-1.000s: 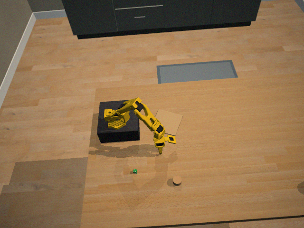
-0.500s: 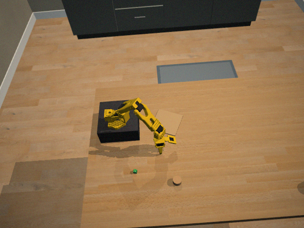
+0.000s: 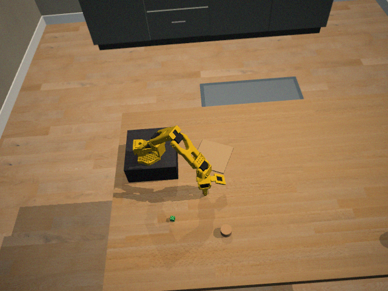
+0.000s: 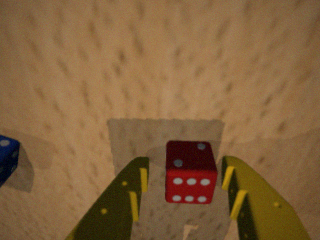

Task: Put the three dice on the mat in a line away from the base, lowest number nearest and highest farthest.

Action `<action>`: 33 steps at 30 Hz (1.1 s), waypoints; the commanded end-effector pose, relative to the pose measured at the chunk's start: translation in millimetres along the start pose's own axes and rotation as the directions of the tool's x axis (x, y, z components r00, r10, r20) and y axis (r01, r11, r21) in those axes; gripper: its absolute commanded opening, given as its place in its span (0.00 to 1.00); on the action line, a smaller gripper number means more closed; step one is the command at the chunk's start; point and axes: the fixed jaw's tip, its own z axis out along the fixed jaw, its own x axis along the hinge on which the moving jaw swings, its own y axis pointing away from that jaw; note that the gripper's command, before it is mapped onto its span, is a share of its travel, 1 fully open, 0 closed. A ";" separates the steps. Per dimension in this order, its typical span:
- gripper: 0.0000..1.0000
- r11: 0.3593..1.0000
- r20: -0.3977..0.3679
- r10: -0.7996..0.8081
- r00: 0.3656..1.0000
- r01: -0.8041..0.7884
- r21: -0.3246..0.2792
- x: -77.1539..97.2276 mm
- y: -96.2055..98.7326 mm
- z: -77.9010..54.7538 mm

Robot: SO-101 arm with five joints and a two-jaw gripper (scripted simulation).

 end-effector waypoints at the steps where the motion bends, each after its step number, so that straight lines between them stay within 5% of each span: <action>1: 0.13 1.000 -0.012 0.001 1.000 -0.001 -0.012 2.8 -1.1 2.8; 33: 0.02 1.000 -0.012 0.001 1.000 -0.001 -0.012 3.0 -4.9 2.9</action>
